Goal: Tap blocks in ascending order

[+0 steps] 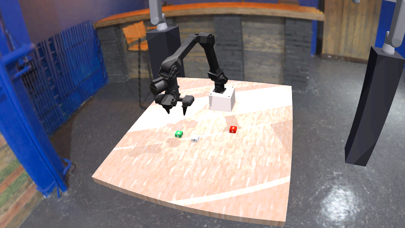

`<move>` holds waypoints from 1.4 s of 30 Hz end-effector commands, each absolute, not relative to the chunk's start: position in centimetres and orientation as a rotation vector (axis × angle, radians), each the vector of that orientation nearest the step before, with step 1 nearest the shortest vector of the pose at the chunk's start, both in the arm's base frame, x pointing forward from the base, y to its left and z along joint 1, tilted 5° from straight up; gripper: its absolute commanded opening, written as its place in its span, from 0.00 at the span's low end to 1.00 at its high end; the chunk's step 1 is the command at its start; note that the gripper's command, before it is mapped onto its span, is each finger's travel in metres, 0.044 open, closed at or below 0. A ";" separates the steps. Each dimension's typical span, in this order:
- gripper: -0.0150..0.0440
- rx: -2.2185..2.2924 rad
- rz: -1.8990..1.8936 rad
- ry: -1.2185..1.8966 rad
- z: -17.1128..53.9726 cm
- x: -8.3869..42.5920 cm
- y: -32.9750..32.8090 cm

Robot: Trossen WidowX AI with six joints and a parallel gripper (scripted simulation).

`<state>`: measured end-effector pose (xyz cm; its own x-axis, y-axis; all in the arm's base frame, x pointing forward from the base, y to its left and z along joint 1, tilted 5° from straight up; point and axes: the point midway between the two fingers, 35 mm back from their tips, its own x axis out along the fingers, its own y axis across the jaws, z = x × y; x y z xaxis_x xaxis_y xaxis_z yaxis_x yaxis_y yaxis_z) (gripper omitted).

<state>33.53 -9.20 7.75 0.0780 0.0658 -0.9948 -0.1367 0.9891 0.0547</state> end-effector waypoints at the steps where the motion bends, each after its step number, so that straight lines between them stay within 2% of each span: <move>1: 0.93 -0.063 0.152 1.487 7.8 33.5 -9.0; 10: 0.93 -0.059 0.155 1.493 8.5 31.3 4.0; 20: 0.93 -0.046 0.167 1.493 8.8 23.1 15.4; 42: 0.93 -0.045 0.168 1.493 8.7 22.6 15.9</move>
<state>22.43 15.99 8.76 0.0654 0.0861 -0.9941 -0.1427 0.9868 0.0761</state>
